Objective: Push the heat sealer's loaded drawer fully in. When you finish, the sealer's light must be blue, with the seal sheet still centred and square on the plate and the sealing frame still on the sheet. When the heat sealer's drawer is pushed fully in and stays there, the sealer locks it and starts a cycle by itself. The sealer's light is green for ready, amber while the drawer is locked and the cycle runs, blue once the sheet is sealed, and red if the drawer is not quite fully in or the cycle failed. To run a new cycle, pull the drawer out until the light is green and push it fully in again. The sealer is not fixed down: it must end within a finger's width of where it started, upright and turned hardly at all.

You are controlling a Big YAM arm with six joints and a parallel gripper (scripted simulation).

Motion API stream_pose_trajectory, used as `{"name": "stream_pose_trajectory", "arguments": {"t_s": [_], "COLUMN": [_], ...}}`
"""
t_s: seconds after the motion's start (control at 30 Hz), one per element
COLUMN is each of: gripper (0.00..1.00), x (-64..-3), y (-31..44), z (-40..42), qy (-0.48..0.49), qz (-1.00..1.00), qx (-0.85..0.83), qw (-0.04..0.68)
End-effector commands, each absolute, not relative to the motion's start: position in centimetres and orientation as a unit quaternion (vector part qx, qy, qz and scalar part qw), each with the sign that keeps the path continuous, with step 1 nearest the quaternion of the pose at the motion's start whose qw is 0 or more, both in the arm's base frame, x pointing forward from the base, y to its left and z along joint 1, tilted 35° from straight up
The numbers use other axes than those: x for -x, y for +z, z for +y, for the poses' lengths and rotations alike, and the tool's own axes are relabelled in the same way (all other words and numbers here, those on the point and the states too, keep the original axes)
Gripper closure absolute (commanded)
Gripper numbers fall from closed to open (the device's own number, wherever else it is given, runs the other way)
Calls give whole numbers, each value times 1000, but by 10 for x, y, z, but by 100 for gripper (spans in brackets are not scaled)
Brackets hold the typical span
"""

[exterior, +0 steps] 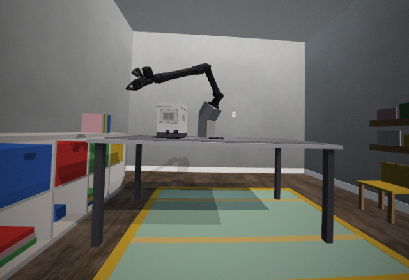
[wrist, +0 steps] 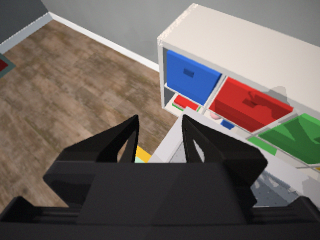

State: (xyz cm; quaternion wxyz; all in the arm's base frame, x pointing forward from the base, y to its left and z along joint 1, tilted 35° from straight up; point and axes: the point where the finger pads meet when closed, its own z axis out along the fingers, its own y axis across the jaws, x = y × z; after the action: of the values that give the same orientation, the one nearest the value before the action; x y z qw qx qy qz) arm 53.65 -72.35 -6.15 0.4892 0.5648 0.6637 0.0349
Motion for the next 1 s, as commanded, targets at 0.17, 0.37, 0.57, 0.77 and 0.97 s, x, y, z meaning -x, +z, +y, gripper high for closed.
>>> {"name": "stream_pose_trajectory", "arguments": {"t_s": [0.17, 0.37, 0.57, 0.77, 0.97], "gripper": [55, 55, 55, 55, 55], "x": [-500, -501, -471, -455, -445], "y": [-14, -5, 1, 10, 18], "z": [-730, -705, -708, -693, -673], "qy": [3, -4, -12, -17, -21], "qz": [685, 716, 717, 733, 751], "qx": [-566, -564, -575, -576, -573], "qw": [458, 412, 394, 361, 327]}}
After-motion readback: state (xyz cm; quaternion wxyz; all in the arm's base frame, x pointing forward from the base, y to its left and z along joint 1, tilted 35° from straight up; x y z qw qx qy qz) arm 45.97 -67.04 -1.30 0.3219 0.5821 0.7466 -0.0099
